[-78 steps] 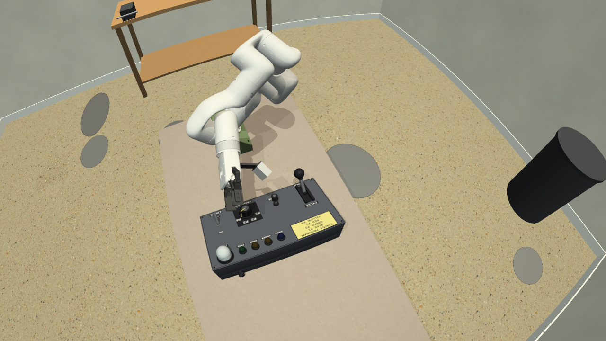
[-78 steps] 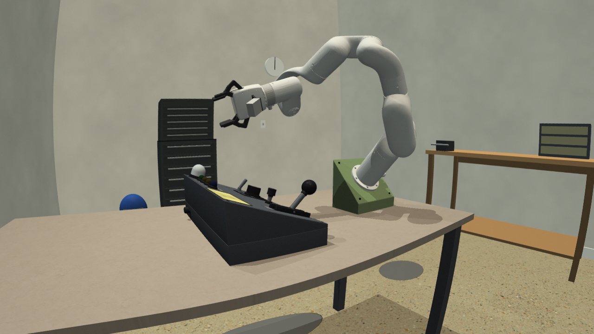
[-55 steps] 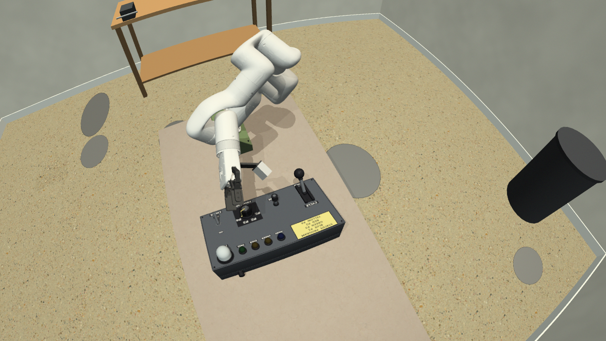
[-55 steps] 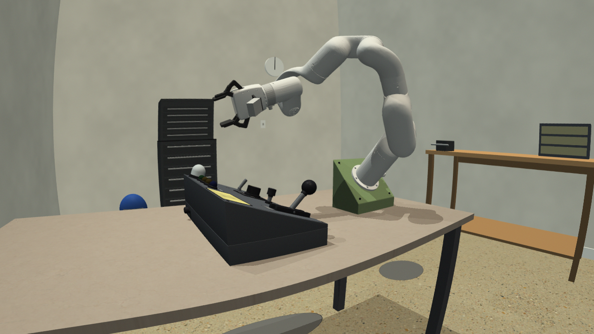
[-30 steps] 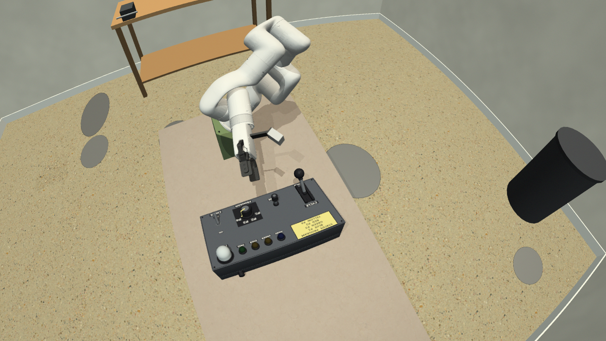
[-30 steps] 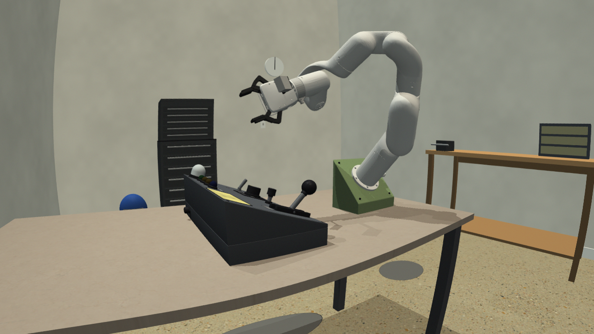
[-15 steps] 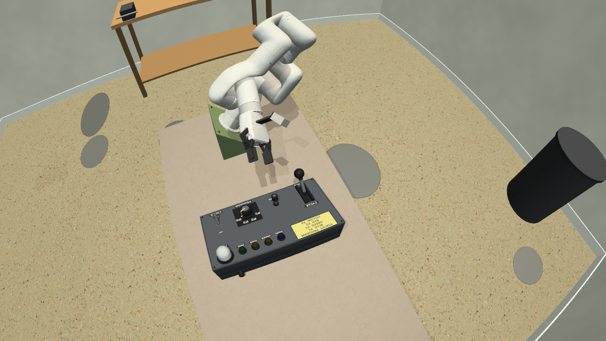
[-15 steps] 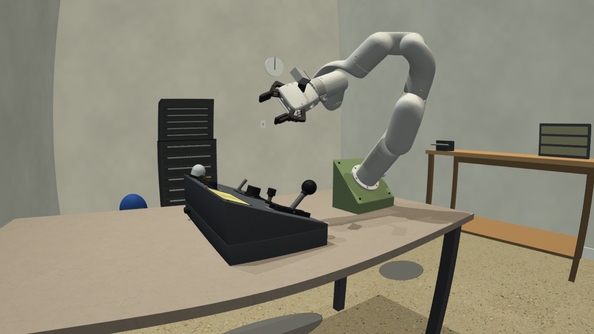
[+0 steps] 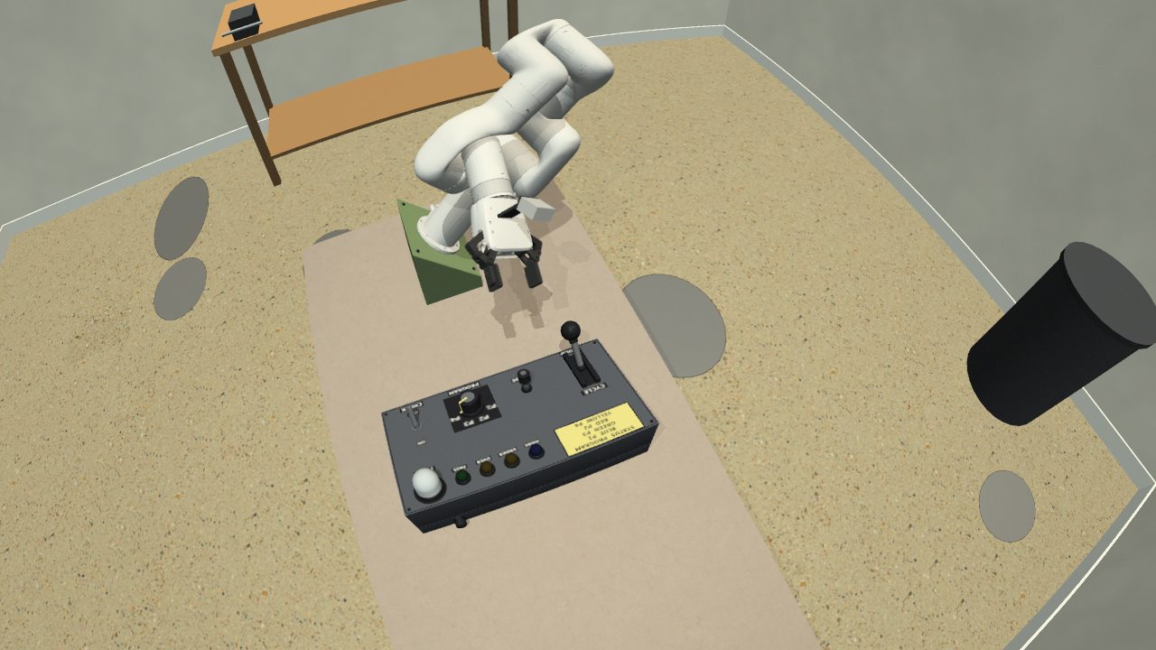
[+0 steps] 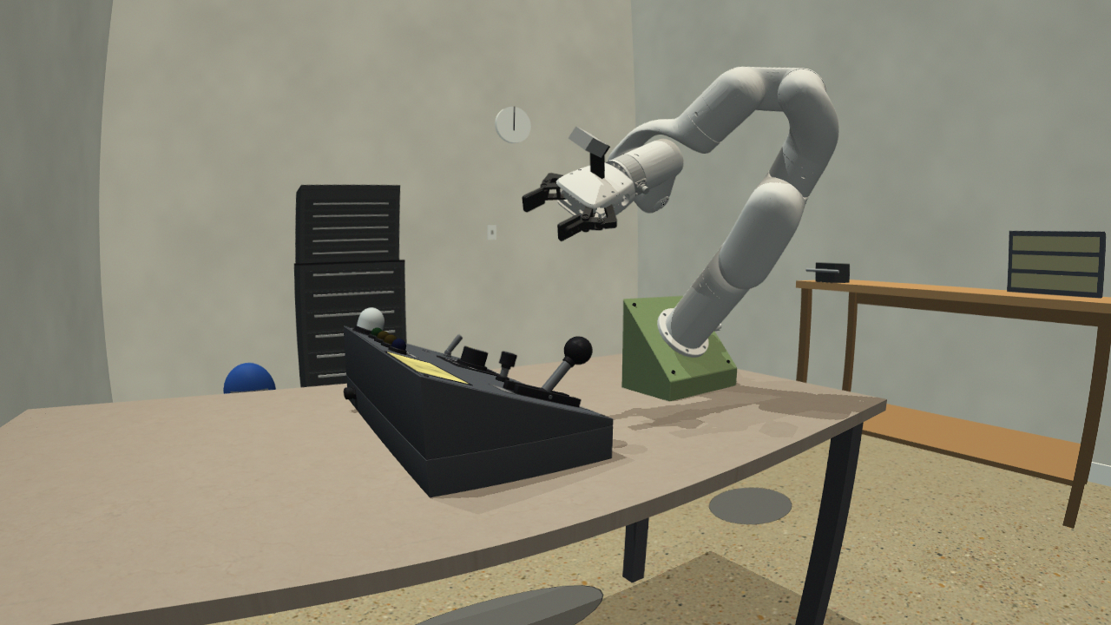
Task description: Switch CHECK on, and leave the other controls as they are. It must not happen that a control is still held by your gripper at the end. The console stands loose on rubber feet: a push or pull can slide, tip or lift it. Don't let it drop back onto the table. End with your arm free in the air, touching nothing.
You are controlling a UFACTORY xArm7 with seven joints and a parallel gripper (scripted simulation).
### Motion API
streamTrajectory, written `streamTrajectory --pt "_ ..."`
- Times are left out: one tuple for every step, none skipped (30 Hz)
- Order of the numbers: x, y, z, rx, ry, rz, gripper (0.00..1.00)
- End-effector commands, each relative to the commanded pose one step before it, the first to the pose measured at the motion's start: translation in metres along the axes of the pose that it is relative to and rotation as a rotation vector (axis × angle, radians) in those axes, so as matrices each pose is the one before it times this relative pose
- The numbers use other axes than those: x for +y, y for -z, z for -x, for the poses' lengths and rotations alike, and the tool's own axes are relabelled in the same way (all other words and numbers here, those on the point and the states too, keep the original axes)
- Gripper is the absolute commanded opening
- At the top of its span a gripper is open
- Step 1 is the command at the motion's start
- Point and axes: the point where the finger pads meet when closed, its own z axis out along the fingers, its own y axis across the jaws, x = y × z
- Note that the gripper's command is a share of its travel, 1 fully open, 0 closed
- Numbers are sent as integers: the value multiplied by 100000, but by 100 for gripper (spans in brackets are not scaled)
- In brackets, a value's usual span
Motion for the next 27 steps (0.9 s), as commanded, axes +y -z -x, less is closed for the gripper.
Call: streamTrajectory --pt "-2846 1862 607 -2106 -17051 -2145 100" --pt "0 0 0 0 0 0 100" --pt "0 0 0 0 0 0 100" --pt "-962 464 491 -431 -5871 -745 100" --pt "0 0 0 0 0 0 100" --pt "0 0 0 0 0 0 100" --pt "0 0 0 0 0 0 100" --pt "-855 398 523 -437 -5391 -657 100" --pt "-745 336 531 -429 -4877 -570 100" --pt "0 0 0 0 0 0 100" --pt "-635 280 516 -406 -4335 -487 100" --pt "0 0 0 0 0 0 100" --pt "-531 229 482 -372 -3777 -407 100" --pt "0 0 0 0 0 0 100" --pt "-433 184 433 -329 -3211 -334 100" --pt "-343 145 373 -280 -2651 -267 100" --pt "0 0 0 0 0 0 100" --pt "-264 110 306 -228 -2107 -206 100" --pt "-194 80 238 -175 -1595 -152 100" --pt "-134 55 171 -125 -1127 -106 100" --pt "-84 35 110 -81 -719 -67 100" --pt "-45 18 60 -44 -388 -36 100" --pt "0 0 0 0 0 0 100" --pt "0 0 0 0 0 0 100" --pt "-17 7 23 -17 -150 -14 100" --pt "-3 1 3 -3 -22 -2 100" --pt "0 0 0 0 0 0 100"
